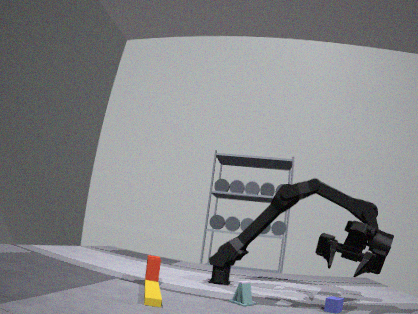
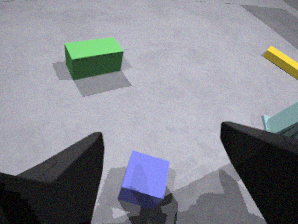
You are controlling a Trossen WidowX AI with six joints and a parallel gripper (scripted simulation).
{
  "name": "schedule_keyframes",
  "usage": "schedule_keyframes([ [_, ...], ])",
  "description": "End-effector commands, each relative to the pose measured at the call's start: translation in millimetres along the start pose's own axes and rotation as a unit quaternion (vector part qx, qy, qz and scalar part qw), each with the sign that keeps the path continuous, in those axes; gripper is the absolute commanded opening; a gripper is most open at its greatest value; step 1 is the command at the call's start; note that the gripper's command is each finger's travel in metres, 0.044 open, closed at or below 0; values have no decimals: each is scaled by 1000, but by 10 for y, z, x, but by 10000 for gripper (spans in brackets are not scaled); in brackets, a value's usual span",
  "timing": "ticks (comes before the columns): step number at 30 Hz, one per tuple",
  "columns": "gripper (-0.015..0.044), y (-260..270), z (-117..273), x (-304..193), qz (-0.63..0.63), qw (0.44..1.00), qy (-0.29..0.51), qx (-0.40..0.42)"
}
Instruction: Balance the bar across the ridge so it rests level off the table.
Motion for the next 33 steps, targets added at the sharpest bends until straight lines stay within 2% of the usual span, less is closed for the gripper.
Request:
schedule_keyframes([
  [1, 315, -113, -165, 105, 22, 999, 28, -14],
  [17, 315, -605, -846, 422, 106, 982, 151, -47],
  [33, 315, -1206, -1413, 570, 151, 950, 272, -29],
])
Point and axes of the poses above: the point midway between the two fingers, 35 mm back from their tips, its own z axis back along the fingers, its own y axis across the jaws, x = y × z, the point moved 5 cm from there along z, back along the fingers, and after that the axes turned 14 degrees about z, right-handed, at the moved point
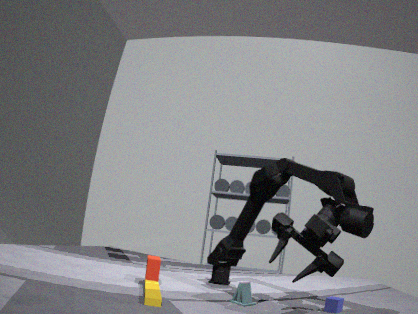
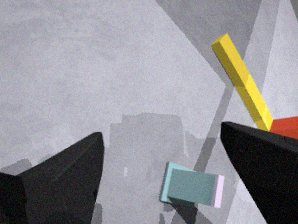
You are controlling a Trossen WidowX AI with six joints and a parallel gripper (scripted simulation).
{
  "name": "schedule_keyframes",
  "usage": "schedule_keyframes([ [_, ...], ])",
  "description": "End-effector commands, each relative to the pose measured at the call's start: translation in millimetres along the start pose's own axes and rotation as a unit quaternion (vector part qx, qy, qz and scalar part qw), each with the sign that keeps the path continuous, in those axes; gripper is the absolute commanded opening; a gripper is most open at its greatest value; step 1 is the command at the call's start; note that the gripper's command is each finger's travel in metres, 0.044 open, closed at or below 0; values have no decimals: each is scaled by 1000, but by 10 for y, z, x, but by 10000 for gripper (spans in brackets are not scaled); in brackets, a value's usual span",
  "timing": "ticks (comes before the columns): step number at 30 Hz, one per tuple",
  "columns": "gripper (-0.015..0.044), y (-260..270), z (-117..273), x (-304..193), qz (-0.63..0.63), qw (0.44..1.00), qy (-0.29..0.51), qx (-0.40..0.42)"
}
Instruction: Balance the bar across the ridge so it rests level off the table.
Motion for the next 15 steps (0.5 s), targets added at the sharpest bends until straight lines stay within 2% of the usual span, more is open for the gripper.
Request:
schedule_keyframes([
  [1, 315, -180, -112, 48, 18, 999, 27, 12],
  [15, 315, -803, -477, 116, 78, 991, 98, 54],
])
Point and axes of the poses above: the point midway between the two fingers, 35 mm back from their tips, its own z axis back along the fingers, its own y axis across the jaws, x = y × z, the point moved 5 cm from there along z, back along the fingers, and after that the axes turned 14 degrees about z, right-handed, at the moved point
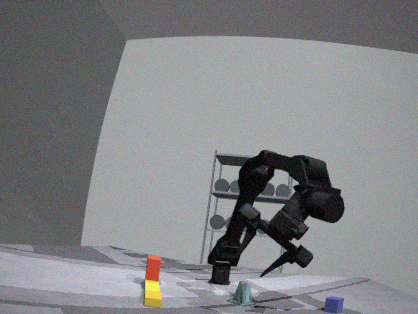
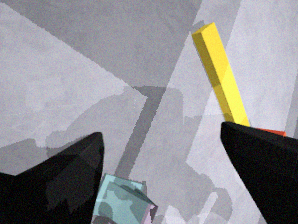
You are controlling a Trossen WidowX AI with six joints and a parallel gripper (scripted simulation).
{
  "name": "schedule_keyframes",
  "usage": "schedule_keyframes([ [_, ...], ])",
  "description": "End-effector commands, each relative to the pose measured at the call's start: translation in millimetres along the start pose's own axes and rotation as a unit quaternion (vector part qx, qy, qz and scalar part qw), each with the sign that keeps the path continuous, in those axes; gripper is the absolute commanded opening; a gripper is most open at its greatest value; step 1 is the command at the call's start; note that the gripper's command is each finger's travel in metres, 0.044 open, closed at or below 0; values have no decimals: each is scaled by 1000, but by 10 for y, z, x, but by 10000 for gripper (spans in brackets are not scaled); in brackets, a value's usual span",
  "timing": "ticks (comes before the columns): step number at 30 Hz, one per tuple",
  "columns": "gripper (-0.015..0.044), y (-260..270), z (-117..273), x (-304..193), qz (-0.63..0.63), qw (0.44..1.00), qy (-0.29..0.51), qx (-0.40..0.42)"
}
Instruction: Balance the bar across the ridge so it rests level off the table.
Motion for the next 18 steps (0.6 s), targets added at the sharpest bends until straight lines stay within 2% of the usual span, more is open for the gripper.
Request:
schedule_keyframes([
  [1, 315, -205, -74, -17, 19, 1000, 16, 17],
  [18, 315, -919, -415, -107, 59, 992, 64, 92],
])
Point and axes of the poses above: the point midway between the two fingers, 35 mm back from their tips, its own z axis back along the fingers, its own y axis across the jaws, x = y × z, the point moved 5 cm from there along z, back along the fingers, and after that the axes turned 14 degrees about z, right-handed, at the moved point
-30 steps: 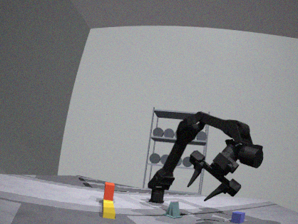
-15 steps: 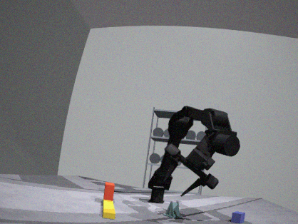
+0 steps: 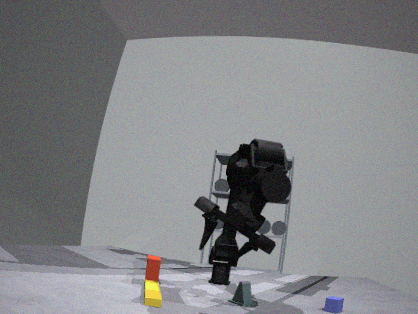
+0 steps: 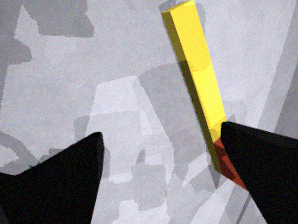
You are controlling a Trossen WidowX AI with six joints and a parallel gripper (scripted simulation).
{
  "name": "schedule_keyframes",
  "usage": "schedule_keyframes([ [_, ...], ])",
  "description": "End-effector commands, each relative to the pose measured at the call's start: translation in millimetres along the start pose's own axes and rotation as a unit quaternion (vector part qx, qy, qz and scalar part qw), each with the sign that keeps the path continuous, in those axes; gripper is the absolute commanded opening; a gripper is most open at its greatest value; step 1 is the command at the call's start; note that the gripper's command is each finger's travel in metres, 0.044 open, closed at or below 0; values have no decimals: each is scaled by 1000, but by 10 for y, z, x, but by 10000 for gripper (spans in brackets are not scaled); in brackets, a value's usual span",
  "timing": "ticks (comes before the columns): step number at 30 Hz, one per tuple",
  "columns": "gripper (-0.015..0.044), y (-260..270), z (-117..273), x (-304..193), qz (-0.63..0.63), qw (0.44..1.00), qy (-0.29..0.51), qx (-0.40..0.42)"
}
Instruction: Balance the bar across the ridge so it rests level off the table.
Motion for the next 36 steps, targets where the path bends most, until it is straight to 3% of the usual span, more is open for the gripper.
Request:
schedule_keyframes([
  [1, 315, -181, -43, -56, 17, 1000, 4, 21],
  [18, 315, -816, -261, -319, 86, 990, 2, 108],
  [36, 315, -1371, -443, -712, 158, 970, -50, 180],
])
Point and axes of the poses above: the point midway between the two fingers, 35 mm back from their tips, its own z axis back along the fingers, its own y axis across the jaws, x = y × z, the point moved 5 cm from there along z, back along the fingers, and after that the axes turned 14 degrees about z, right-handed, at the moved point
